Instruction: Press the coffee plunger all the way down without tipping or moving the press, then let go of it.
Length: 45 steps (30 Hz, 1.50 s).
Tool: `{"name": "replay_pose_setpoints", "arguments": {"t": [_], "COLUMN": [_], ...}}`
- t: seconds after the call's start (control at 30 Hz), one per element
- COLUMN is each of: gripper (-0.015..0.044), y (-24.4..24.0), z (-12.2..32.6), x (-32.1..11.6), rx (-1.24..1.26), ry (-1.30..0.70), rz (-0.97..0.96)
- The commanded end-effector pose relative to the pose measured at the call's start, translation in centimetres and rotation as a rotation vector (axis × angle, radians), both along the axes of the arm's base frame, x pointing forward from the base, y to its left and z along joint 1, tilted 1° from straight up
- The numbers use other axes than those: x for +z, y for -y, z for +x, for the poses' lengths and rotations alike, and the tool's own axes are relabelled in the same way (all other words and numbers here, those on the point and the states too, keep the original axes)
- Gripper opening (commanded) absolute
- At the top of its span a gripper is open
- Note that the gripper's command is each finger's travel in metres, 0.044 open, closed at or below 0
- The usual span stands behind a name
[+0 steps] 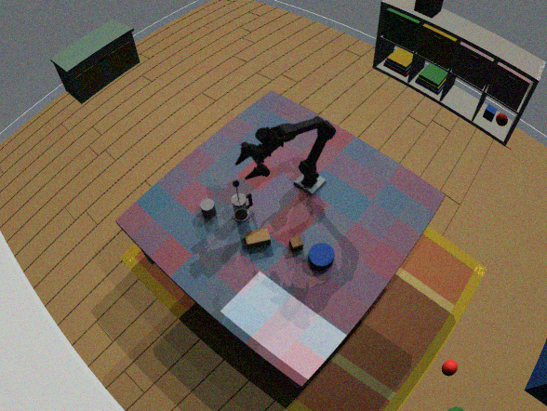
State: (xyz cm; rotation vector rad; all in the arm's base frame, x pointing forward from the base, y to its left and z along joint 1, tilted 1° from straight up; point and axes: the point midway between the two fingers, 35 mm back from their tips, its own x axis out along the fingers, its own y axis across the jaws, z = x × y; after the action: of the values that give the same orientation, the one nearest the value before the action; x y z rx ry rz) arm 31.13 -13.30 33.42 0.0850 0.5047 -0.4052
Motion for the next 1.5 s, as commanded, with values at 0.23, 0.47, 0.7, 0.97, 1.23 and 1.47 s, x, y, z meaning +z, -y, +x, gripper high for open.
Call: {"name": "replay_pose_setpoints", "arguments": {"t": [0.23,0.47,0.7,0.97,1.23,1.47], "gripper": [0.044,0.044,0.044,0.044,0.0361,0.0177], "y": [0.3,0.7,1.1,1.6,1.7,1.7], "z": [0.0,0.8,1.7,2.7,3.1,3.1], "x": [-4.7,-5.2,-5.7,-6.4,-6.6,-6.6], "rx": [-0.015,-0.015,-0.015,-0.015,-0.015,-0.015], "ry": [-0.012,-0.012,-0.011,-0.01,-0.01,-0.01], "rz": [0.013,0.012,0.012,0.011,0.011,0.011]}}
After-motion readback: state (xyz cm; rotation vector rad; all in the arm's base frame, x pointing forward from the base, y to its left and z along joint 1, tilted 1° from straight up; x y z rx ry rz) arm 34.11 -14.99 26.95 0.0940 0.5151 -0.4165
